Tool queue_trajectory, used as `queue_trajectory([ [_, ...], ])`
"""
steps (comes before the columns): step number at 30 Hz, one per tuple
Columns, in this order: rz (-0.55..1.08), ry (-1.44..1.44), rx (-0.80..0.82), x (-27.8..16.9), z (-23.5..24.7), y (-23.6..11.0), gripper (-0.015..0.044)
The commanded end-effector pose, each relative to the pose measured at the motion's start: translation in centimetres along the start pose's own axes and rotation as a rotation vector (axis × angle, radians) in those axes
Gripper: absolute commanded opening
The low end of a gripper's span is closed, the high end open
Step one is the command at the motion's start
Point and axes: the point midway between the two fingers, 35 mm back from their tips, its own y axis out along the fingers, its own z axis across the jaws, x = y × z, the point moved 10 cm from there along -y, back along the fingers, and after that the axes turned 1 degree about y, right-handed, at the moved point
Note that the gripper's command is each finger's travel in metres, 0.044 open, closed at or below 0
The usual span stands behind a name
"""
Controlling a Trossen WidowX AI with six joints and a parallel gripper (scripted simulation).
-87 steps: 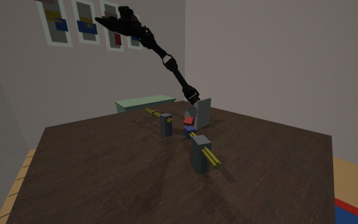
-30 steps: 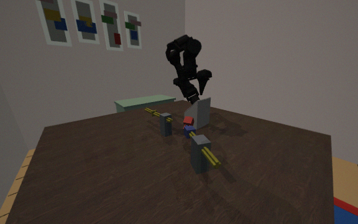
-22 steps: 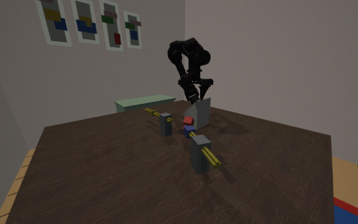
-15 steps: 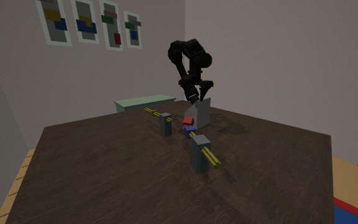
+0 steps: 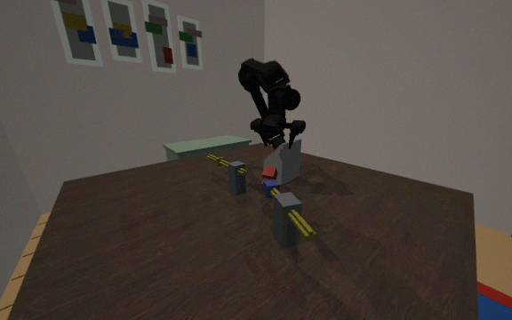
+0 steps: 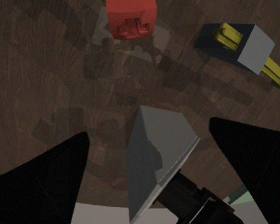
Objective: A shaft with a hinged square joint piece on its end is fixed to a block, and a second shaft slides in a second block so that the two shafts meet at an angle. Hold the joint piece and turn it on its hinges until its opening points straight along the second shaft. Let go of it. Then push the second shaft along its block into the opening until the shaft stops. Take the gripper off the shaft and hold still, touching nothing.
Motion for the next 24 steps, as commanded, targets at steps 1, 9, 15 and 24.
queue_trajectory([
  [1, 0.017, -0.034, 0.005, 0.3, 0.0, 0.0, 0.044],
  [9, 0.017, -0.033, 0.005, 1.1, 0.2, 2.9, 0.044],
  [15, 0.017, -0.035, 0.003, 1.7, 0.2, 6.0, 0.044],
  [24, 0.017, -0.032, 0.003, 2.6, 0.2, 7.6, 0.044],
])
